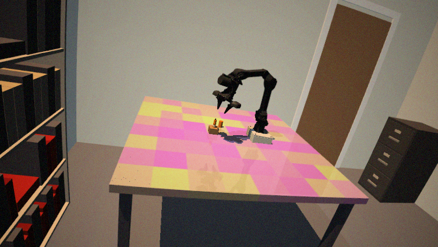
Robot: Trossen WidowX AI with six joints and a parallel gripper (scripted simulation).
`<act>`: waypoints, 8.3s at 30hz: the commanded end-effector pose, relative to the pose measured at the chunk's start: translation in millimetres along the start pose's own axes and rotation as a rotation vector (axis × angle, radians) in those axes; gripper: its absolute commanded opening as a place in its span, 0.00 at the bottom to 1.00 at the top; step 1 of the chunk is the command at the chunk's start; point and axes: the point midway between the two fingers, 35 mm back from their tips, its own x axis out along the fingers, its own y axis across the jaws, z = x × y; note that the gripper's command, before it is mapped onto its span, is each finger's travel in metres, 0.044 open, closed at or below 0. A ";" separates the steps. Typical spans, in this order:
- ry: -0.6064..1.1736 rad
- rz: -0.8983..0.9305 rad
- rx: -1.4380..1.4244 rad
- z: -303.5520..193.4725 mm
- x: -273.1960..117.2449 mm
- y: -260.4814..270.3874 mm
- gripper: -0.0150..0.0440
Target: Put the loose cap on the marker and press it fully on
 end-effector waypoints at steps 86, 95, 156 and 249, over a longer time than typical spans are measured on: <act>0.090 0.217 -0.634 -242.1 164.0 -68.5 0.59; 0.090 0.217 -0.634 -241.9 164.1 -68.6 0.42; 0.079 0.214 -0.634 -98.8 62.6 -70.4 0.25; 0.076 0.216 -0.640 -91.6 112.0 -54.5 0.48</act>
